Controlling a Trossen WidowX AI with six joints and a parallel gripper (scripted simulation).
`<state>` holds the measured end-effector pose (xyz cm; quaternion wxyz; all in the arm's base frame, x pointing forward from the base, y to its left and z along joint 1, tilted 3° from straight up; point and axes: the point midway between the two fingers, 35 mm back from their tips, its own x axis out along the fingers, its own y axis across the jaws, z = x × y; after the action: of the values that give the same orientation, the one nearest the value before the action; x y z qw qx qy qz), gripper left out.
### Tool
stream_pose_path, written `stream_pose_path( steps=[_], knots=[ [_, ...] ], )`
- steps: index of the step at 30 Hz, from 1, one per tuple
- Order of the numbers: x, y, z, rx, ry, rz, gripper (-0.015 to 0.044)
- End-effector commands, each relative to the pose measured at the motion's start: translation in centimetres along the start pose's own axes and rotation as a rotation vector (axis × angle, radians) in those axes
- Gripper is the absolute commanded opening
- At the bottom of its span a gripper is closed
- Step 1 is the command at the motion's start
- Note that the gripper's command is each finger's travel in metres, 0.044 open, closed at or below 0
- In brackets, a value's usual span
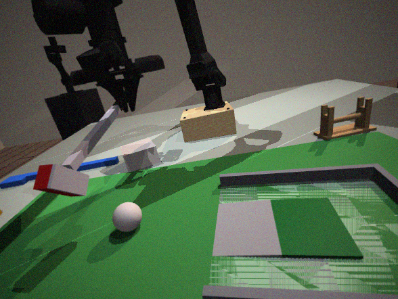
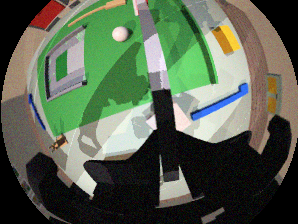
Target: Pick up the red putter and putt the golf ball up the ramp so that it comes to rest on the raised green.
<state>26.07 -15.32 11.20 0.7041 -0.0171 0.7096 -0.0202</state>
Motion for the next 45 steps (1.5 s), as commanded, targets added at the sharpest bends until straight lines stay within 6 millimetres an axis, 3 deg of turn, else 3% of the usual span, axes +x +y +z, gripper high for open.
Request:
stream_pose_path(
  steps=[1,8,30,45],
  knots=[
    [0.8,-0.3,0.1,0.012,-0.003,-0.007,0.0000],
    [3.7,-0.3,0.0,0.012,-0.003,-0.007,0.0000],
    [6.5,-0.3,0.0,0.012,-0.003,-0.007,0.0000],
    [6.5,-0.5,0.0,0.015,-0.003,-0.004,0.0000]
  ],
)
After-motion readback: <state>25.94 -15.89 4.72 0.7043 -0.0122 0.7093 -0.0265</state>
